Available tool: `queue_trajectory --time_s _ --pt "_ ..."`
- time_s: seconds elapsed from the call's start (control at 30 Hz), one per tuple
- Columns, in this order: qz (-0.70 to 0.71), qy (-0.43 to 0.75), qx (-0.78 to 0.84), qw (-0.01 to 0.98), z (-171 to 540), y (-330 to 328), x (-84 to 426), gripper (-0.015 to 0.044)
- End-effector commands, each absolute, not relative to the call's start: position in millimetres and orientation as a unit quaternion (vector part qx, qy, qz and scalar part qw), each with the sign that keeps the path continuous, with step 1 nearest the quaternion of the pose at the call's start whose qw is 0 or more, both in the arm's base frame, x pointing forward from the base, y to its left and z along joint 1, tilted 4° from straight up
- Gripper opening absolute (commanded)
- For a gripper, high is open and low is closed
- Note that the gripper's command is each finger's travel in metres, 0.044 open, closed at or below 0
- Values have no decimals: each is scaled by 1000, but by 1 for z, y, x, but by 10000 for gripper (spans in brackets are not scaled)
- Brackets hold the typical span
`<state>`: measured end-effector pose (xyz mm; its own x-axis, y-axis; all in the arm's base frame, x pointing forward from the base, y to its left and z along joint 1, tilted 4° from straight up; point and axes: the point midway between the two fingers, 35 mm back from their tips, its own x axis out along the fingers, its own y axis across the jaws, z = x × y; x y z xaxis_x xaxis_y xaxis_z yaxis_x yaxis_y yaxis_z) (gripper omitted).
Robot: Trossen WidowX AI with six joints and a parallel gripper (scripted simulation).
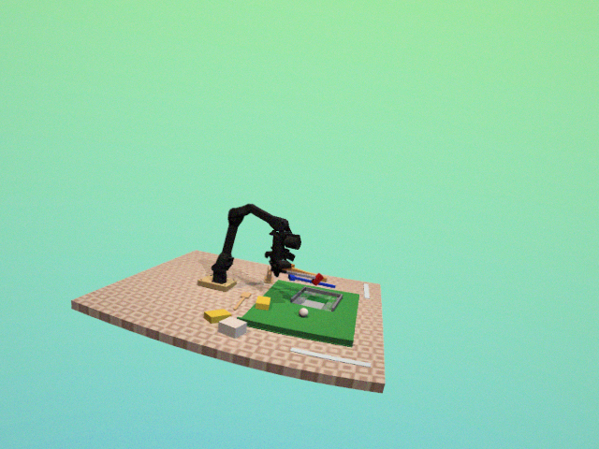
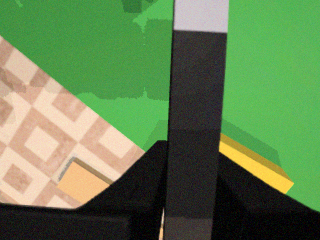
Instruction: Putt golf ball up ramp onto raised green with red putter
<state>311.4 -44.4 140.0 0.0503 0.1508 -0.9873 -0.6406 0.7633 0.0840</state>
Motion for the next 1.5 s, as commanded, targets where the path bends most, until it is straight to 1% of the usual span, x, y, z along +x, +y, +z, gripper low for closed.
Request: queue_trajectory --time_s 0.0,0.33,0.7,0.97,1.33,1.47 --pt "233 645 -158 711 144 -72 313 0" --pt "120 681 -68 719 144 -137 303 0" --pt "-3 703 34 710 144 -204 277 0" --pt "-10 704 40 709 142 -208 275 0" --pt "-10 704 40 709 107 -207 276 0" --pt "-10 704 40 709 103 -206 276 0"
